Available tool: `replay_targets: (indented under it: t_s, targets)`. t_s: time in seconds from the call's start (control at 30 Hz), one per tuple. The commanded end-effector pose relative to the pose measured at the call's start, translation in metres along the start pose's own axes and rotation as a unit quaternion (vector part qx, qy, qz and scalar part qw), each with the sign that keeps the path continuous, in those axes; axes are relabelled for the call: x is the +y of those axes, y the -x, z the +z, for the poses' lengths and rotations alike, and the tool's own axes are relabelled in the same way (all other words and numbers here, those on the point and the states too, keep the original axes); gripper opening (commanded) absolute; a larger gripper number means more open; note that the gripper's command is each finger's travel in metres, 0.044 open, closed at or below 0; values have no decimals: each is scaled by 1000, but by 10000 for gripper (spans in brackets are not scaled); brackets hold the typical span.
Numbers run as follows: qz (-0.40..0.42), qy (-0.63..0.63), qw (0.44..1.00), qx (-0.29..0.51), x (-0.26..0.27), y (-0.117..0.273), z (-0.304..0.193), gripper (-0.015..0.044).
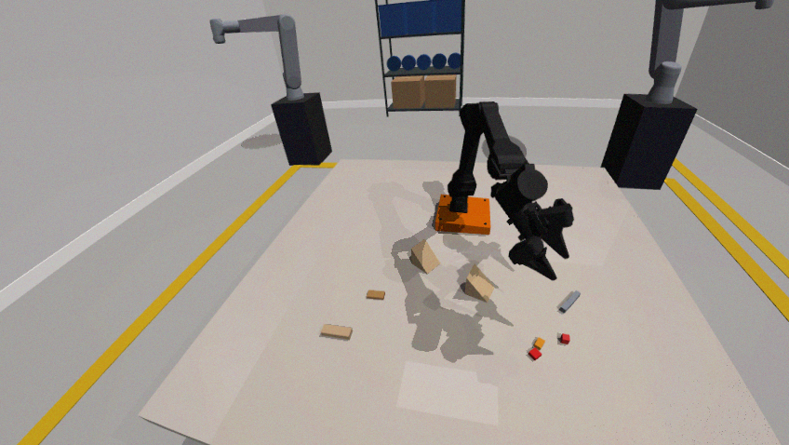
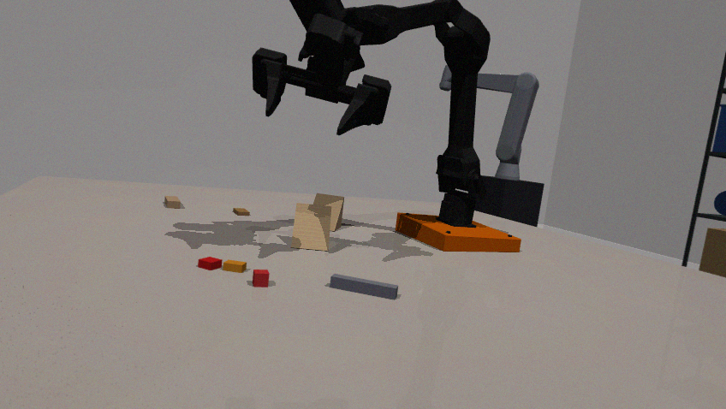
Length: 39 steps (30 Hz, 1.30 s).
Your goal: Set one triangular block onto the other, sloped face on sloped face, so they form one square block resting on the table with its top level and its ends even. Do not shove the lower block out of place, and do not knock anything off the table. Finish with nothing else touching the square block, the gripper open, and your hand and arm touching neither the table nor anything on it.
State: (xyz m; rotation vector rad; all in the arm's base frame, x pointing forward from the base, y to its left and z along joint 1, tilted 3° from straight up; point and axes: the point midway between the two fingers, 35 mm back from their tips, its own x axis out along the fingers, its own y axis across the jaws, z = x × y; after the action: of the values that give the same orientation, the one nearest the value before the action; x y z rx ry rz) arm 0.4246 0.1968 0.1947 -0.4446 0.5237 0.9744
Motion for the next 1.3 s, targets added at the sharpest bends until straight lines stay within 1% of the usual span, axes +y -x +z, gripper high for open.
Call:
replay_targets:
  t_s: [0.0, 0.23, 0.37, 0.43, 0.7, 1.27]
  targets:
    - [17, 13, 999, 50, -15, 19, -64, 440]
    - [63, 18, 993, 98, -19, 67, -165, 440]
    - [95, 11, 991, 95, -4, 102, -217, 440]
    - [103, 7, 991, 89, 3, 113, -230, 440]
    - [104, 7, 991, 88, 4, 113, -232, 440]
    - [104, 7, 991, 89, 4, 86, -238, 440]
